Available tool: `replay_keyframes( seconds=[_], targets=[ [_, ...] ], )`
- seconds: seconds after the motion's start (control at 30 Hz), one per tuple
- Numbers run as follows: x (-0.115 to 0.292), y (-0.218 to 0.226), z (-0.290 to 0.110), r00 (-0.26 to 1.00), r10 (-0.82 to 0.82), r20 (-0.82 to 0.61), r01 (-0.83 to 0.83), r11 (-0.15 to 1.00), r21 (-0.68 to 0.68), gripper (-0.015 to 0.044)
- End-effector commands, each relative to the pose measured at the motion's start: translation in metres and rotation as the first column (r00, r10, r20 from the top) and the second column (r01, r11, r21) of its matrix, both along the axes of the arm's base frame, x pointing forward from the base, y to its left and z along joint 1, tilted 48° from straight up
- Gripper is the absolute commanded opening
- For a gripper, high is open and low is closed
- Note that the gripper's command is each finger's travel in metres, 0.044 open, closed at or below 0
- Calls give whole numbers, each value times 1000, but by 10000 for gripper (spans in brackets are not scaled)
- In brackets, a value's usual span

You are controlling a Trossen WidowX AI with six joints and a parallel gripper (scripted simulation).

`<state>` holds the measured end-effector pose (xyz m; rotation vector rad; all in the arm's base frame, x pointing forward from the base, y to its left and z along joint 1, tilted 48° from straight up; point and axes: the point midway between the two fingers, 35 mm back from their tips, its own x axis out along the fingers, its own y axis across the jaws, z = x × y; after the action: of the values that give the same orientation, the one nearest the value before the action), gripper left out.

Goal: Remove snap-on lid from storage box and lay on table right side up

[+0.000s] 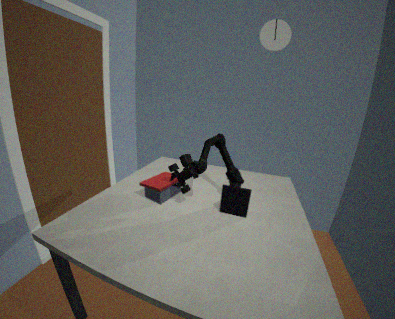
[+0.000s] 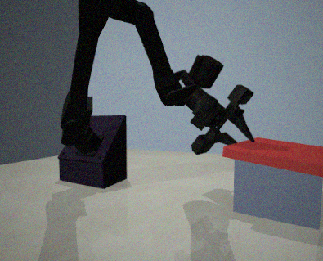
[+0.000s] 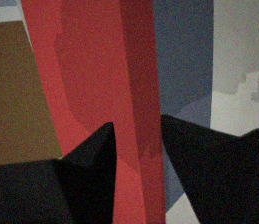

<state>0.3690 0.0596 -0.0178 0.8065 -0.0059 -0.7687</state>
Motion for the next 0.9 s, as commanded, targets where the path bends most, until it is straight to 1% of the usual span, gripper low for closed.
replay_keyframes(
  seconds=[0.0,0.53,0.87],
  targets=[
    [1,0,0,1000,0,-1,0,1000,0,0],
    [2,-1,0,1000,0,-1,0,1000,0,0],
    [2,9,9,1000,1,-2,-1,1000,2,0]
  ],
)
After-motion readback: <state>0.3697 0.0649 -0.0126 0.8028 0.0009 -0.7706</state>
